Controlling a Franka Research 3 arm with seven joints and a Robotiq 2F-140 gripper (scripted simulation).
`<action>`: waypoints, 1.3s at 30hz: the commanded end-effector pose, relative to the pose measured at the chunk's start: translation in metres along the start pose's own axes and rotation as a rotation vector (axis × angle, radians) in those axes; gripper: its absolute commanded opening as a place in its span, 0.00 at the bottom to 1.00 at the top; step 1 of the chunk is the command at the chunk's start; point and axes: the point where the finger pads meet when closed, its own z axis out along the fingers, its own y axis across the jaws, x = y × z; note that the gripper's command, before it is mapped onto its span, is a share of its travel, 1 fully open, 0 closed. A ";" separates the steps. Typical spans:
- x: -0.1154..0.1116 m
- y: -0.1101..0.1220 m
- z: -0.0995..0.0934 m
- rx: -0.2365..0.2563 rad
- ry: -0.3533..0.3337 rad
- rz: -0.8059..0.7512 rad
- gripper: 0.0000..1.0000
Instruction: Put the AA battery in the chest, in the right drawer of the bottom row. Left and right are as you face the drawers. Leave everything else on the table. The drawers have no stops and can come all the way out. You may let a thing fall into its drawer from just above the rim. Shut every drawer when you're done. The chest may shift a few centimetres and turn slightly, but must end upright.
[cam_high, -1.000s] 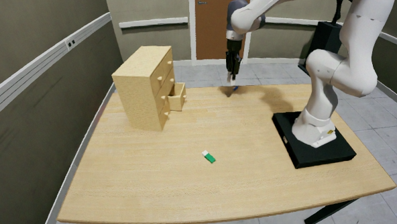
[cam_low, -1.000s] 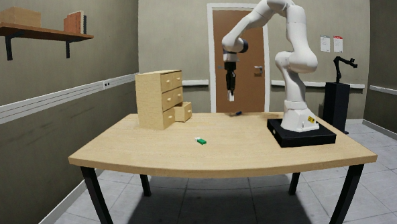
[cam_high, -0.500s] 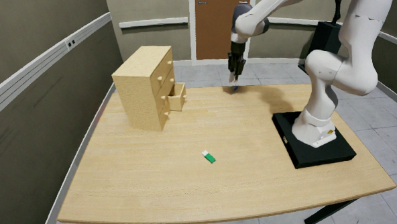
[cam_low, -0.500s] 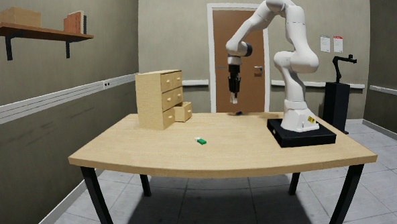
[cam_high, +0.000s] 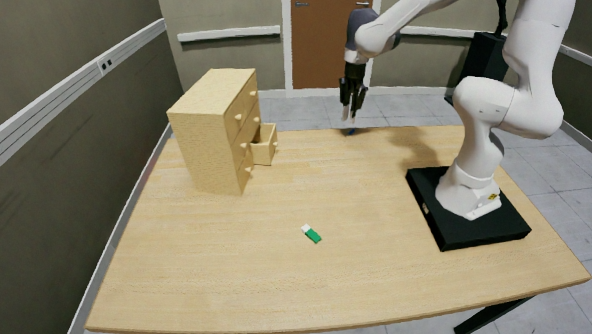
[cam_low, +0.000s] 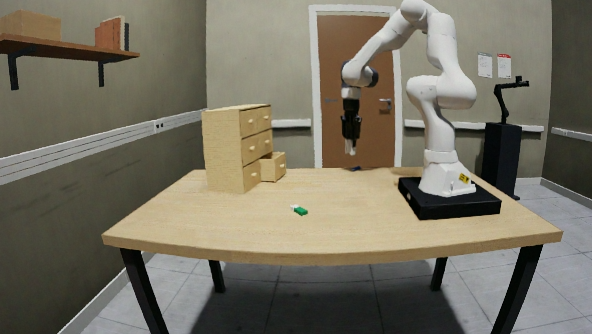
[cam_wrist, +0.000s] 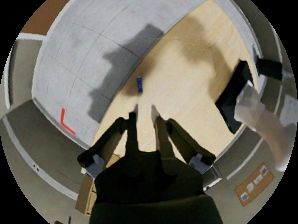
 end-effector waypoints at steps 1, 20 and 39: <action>0.009 0.000 0.002 -0.015 0.020 -0.057 0.28; 0.035 -0.008 0.006 0.008 0.047 -0.136 0.28; 0.046 -0.012 0.006 0.016 0.059 -0.167 0.28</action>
